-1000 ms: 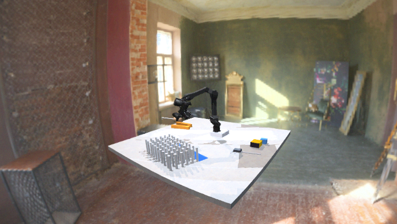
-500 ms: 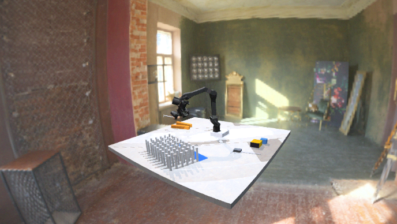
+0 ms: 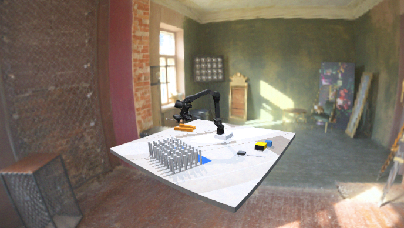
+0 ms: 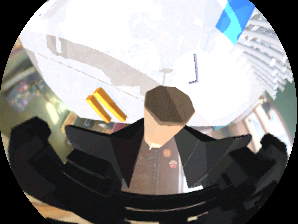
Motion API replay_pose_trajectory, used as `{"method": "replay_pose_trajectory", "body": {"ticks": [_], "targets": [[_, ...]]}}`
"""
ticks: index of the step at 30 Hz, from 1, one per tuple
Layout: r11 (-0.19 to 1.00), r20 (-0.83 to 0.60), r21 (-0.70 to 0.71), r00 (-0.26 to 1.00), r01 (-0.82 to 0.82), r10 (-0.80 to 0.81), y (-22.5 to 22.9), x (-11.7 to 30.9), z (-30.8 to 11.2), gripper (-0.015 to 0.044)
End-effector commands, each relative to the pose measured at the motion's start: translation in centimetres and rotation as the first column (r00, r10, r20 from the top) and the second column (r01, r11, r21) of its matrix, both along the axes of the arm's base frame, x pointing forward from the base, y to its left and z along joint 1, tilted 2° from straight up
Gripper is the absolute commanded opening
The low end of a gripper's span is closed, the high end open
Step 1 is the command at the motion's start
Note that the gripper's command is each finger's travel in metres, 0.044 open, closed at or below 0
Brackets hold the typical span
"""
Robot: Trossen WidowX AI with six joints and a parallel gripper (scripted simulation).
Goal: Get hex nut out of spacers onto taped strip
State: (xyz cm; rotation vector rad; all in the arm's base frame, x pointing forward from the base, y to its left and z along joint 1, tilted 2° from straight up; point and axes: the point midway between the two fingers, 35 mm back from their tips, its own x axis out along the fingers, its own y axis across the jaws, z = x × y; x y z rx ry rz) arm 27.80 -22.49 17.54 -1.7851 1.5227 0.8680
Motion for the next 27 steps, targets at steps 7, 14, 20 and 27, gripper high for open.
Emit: {"method": "replay_pose_trajectory", "body": {"ticks": [7, 14, 20, 27], "targets": [[1.0, 0.002, -0.004, 1.0, -0.002, 0.002, -0.2, 0.3, -0.8, 0.0], [1.0, 0.002, -0.004, 1.0, -0.002, 0.002, -0.3, 0.5, -1.5, 0.0], [1.0, 0.002, -0.004, 1.0, -0.002, 0.002, -0.3, 0.6, -2.1, 0.0], [1.0, 0.002, -0.004, 1.0, -0.002, 0.002, -0.4, 0.7, -2.8, 0.0]]}}
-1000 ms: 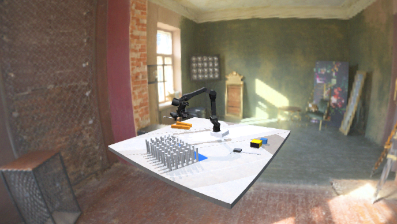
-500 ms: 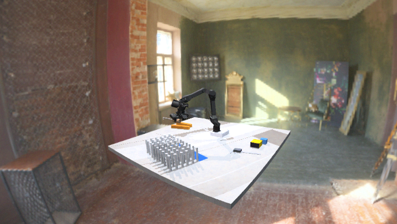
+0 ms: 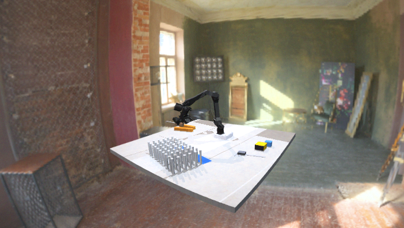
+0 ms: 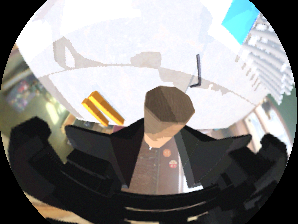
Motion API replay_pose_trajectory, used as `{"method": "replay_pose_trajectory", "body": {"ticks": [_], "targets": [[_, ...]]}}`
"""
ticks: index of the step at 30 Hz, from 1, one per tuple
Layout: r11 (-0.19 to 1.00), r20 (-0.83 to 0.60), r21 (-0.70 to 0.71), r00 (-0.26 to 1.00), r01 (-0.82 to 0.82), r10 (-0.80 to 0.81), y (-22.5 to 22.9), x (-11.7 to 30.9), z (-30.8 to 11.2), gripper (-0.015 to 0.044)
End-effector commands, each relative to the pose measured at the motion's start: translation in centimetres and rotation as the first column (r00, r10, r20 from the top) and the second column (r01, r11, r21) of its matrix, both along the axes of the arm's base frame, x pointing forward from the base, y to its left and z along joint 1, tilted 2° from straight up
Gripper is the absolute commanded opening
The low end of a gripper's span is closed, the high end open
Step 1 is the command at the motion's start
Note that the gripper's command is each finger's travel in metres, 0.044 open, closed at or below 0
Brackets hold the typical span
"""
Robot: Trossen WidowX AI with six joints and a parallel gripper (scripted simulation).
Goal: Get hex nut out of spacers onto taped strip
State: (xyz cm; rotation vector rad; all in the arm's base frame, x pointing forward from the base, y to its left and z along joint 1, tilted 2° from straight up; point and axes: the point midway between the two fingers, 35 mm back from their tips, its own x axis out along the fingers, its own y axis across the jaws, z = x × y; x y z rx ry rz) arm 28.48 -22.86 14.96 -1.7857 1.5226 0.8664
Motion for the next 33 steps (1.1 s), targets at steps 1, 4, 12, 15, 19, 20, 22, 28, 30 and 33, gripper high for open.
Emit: {"method": "replay_pose_trajectory", "body": {"ticks": [1, 4, 12, 15, 19, 20, 22, 28, 30, 33], "targets": [[1.0, 0.001, -0.003, 1.0, -0.003, 0.003, -0.1, 0.1, -0.3, 0.0], [1.0, 0.001, -0.003, 1.0, -0.003, 0.003, -0.1, 0.1, -0.6, 0.0], [1.0, 0.001, -0.003, 1.0, -0.002, 0.003, -0.2, 0.3, -1.3, 0.0], [1.0, 0.001, -0.003, 1.0, -0.002, 0.003, -0.2, 0.3, -1.6, 0.0], [1.0, 0.001, -0.003, 1.0, -0.002, 0.003, -0.2, 0.3, -2.0, 0.0], [1.0, 0.001, -0.003, 1.0, -0.002, 0.003, -0.2, 0.4, -2.1, 0.0], [1.0, 0.001, -0.003, 1.0, -0.002, 0.003, -0.2, 0.4, -2.3, 0.0], [1.0, 0.001, -0.003, 1.0, -0.002, 0.003, -0.3, 0.4, -2.9, 0.0], [1.0, 0.001, -0.003, 1.0, -0.002, 0.003, -0.3, 0.5, -3.1, 0.0], [1.0, 0.001, -0.003, 1.0, -0.002, 0.003, -0.3, 0.5, -3.4, 0.0]]}}
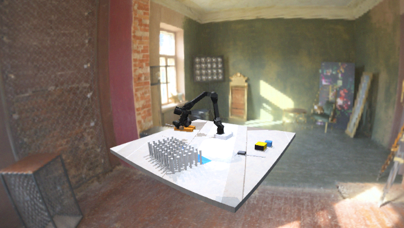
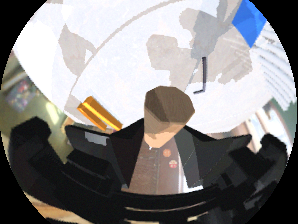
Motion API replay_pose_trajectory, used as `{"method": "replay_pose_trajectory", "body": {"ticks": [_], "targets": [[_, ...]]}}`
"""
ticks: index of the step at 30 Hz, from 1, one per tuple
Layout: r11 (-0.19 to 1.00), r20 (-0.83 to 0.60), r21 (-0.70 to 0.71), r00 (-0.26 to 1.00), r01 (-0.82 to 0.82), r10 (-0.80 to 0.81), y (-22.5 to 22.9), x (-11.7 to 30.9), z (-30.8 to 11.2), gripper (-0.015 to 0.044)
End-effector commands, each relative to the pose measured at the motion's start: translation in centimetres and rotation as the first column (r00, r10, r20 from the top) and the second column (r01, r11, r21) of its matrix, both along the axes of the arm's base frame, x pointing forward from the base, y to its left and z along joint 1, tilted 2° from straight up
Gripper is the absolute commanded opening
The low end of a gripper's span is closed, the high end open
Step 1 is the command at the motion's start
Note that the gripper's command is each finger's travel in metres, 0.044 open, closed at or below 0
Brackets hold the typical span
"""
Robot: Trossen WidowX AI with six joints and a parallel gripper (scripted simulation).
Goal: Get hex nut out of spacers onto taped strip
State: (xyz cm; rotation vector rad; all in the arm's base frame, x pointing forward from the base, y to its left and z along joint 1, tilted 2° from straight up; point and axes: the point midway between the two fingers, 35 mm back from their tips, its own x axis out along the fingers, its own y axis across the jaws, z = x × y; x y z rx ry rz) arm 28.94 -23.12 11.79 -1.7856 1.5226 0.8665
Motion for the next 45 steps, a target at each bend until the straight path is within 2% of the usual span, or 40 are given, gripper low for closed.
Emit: {"method": "replay_pose_trajectory", "body": {"ticks": [1, 45], "targets": [[1.0, 0.001, -0.003, 1.0, -0.003, 0.003, 0.0, 0.0, -0.3, 0.0], [1.0, 0.001, -0.003, 1.0, -0.002, 0.003, -0.1, 0.1, -4.4, 0.0]]}}
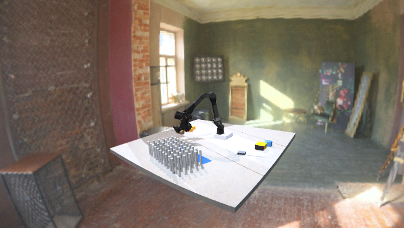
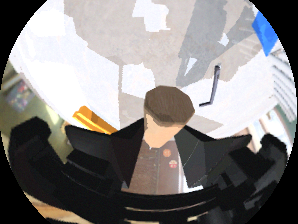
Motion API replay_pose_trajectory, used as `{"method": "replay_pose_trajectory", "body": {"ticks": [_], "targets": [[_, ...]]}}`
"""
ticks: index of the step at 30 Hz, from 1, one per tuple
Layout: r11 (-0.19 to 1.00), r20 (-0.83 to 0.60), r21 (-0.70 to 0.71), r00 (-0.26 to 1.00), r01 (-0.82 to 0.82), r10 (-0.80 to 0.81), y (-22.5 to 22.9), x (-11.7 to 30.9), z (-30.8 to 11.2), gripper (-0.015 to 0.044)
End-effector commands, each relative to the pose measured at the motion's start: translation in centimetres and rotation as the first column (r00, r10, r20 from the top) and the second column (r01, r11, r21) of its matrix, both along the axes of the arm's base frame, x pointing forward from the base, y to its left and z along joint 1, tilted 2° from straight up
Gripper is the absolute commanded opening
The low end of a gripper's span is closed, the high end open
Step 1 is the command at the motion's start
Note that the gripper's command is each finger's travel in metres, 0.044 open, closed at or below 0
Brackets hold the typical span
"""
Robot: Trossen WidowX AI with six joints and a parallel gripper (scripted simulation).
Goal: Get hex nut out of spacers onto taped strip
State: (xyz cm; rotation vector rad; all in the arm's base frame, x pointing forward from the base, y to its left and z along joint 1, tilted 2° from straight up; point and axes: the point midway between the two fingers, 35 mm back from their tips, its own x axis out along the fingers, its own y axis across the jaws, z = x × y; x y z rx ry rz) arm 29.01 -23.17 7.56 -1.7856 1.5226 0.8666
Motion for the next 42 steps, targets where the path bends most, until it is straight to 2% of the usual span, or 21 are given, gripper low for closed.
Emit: {"method": "replay_pose_trajectory", "body": {"ticks": [1, 42], "targets": [[1.0, 0.001, -0.003, 1.0, -0.002, 0.002, 0.0, 0.0, -0.3, 0.0], [1.0, 0.0, -0.003, 1.0, -0.002, 0.002, 0.3, -0.5, -3.9, 0.0]]}}
